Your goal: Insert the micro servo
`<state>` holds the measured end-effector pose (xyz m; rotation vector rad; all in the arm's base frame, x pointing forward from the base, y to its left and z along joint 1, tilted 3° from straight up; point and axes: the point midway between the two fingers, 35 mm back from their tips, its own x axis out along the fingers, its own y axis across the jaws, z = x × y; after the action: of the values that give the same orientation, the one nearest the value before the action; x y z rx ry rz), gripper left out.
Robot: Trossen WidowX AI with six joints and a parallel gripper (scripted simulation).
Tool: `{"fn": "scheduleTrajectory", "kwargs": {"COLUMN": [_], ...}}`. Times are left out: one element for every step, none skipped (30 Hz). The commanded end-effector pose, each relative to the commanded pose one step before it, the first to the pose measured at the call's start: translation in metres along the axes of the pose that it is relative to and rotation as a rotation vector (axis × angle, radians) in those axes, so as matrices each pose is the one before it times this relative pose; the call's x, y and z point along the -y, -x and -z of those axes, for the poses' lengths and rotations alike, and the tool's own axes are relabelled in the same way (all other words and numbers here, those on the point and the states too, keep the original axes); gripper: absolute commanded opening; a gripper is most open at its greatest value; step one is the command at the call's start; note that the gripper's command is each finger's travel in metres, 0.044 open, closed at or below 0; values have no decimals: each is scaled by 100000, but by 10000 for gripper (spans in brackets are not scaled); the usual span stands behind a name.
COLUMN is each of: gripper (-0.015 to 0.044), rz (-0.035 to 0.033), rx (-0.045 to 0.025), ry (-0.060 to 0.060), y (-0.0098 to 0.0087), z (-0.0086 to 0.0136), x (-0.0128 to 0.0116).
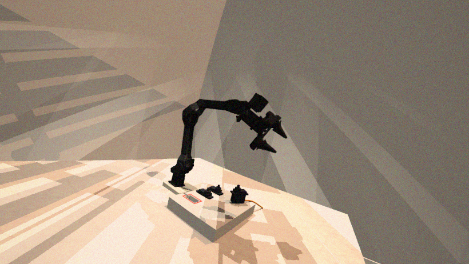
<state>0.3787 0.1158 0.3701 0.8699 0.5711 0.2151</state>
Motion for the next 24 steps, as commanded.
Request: {"fn": "scheduleTrajectory", "kwargs": {"gripper": [440,440,440,440,440,440,440,440,440,440,440,440,440,440,440,440,440,440,440,440,440,440,440,440], "rz": [6437,1636,1661,1716,1749,1761,1782,1800,1818,1833,1869,1860,1873,1927,1912,1943,1950,1954,1955,1955,1953,1950,1944,1937], "rx": [-3538,-847,-802,-771,-726,-675,-626,-576,-525,-474,-429,-369,-297,-250,-212,-150,-94,-37,21,79,137,195,252,310], "ry": [-12755,-2904,-2894,-2939,-2926,-2921,-2911,-2900,-2890,-2880,-2856,-2860,-2840,-2898,-2818,-2885,-2879,-2869,-2859,-2849,-2839,-2829,-2819,-2809], "y": [-750,-214,-214,-218,-219,-218,-217,-217,-216,-216,-219,-215,-219,-224,-208,-212,-212,-211,-211,-210,-209,-208,-207,-206], "z": [854,199,190,185,176,166,157,147,138,129,123,110,87,80,84,73,64,54,44,34,24,15,6,-4], "x": [1077,315,318,326,330,330,332,334,335,336,340,337,329,336,350,353,353,351,349,347,345,342,339,336]}}
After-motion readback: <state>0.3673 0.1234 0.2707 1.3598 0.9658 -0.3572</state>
